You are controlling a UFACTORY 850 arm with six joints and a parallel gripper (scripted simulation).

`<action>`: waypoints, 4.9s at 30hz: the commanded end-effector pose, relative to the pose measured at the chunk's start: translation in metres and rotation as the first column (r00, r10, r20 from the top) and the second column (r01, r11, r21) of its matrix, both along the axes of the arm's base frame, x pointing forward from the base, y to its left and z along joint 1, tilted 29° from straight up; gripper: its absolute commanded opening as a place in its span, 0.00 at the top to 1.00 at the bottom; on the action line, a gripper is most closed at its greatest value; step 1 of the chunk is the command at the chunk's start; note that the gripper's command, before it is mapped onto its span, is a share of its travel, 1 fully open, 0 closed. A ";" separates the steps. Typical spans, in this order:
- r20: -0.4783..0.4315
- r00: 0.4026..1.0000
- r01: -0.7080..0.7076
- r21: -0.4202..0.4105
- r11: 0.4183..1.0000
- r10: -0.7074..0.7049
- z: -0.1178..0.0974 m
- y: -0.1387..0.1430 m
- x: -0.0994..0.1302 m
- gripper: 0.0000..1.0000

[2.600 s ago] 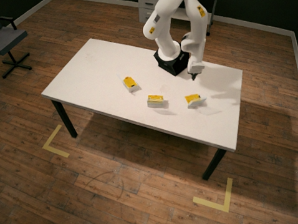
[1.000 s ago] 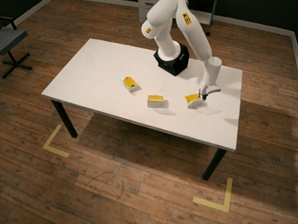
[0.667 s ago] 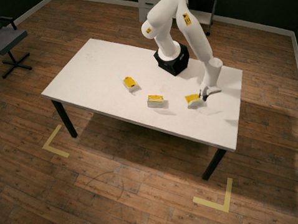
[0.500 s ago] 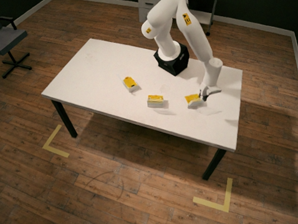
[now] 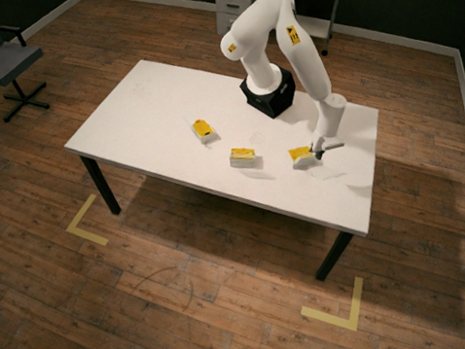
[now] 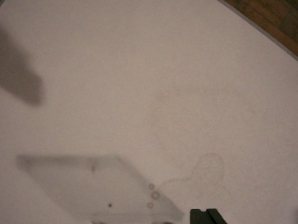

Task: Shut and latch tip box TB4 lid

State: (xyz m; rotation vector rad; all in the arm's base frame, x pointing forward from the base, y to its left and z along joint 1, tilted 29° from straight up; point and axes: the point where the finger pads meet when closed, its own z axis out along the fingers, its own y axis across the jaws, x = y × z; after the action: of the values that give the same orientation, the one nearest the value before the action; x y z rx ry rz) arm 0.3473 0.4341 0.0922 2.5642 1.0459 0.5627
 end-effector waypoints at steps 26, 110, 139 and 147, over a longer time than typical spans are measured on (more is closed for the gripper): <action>0.001 1.000 -0.001 0.002 1.000 0.001 -0.036 -0.005 0.020 1.00; 0.001 1.000 0.000 0.001 1.000 0.000 -0.054 -0.058 -0.028 1.00; 0.001 1.000 0.000 0.001 1.000 0.000 -0.057 -0.073 -0.043 1.00; 0.001 1.000 0.000 0.002 1.000 0.000 -0.057 -0.073 -0.043 1.00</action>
State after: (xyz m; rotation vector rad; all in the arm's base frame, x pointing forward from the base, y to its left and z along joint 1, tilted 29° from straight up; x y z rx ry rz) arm 0.3038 0.3607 0.0348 2.5643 1.0458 0.5635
